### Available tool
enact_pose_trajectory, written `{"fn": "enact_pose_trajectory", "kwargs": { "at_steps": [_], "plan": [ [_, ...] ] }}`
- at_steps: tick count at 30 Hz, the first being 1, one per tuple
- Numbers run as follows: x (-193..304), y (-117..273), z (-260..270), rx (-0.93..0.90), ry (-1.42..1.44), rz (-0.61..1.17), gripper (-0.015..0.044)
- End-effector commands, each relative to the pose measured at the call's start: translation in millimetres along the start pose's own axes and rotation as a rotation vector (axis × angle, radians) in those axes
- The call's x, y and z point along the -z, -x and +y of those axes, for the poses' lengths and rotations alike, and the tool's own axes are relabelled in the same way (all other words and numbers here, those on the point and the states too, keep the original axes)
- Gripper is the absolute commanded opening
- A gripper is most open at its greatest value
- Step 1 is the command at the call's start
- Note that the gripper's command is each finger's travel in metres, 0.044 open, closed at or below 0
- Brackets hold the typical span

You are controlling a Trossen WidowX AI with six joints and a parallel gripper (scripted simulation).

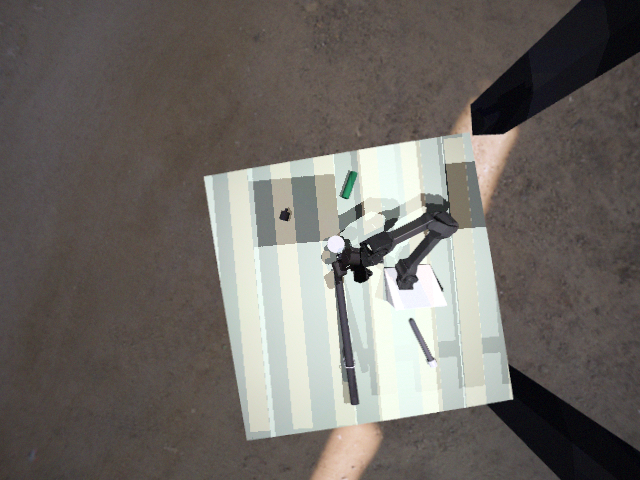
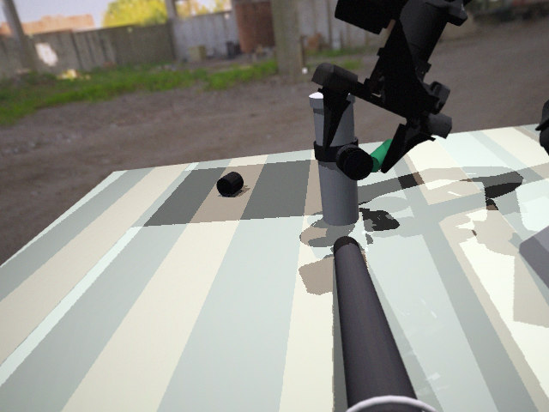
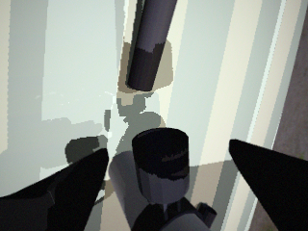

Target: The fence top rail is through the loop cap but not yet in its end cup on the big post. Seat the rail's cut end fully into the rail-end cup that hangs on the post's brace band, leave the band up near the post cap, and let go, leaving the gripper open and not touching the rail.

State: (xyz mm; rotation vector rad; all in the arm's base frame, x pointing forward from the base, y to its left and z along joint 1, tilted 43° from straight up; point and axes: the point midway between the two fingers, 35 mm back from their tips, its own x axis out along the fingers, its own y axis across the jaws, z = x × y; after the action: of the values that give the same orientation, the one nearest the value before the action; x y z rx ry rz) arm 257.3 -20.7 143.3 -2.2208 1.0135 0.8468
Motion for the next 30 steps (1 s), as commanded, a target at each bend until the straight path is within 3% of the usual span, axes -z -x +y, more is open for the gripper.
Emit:
{"fn": "enact_pose_trajectory", "kwargs": {
  "at_steps": [1,22,30],
  "plan": [
    [-2,-8,2,-0.005,0.007,-0.004,0.044],
    [0,-37,5,-0.003,0.009,0.002,0.044],
    [0,-37,5,-0.003,0.009,0.002,0.023]
  ]
}}
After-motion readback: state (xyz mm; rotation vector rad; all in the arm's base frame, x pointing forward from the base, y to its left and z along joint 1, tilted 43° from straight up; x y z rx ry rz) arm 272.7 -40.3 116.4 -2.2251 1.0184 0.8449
